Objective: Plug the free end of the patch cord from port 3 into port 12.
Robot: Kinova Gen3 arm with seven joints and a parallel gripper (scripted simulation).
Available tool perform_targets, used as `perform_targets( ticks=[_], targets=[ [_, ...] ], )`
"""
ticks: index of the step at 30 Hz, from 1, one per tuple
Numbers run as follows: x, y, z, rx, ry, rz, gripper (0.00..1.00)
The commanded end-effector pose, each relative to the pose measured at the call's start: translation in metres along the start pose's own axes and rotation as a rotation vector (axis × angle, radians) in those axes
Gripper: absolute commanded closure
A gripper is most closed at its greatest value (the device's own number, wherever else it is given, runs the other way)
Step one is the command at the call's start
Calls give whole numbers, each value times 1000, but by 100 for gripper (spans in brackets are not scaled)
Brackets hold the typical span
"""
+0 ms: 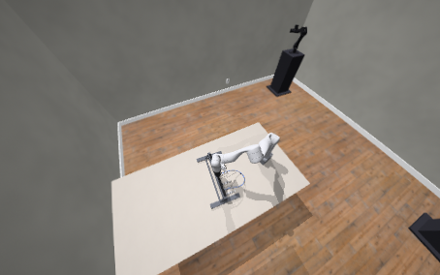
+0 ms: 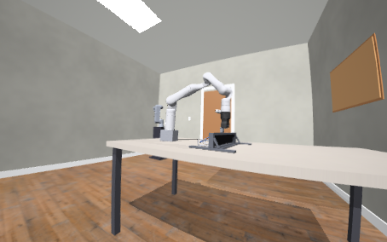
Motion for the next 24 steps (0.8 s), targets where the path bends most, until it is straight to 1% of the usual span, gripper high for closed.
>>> perform_targets(
  ticks=[1, 2, 3, 24],
  targets=[
    [8, -3, 0, -2, -1, -23, 100],
    [8, -3, 0, -2, -1, -23, 100],
    [0, -1, 0, 1, 0, -2, 27],
    [0, -1, 0, 1, 0, -2, 27]
  ],
)
Point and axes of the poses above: the point where the finger pads meet when closed, its own y axis out along the fingers, its own z axis across the jaws, x = y × z, the point moved 6 cm from there along -y, back along the fingers
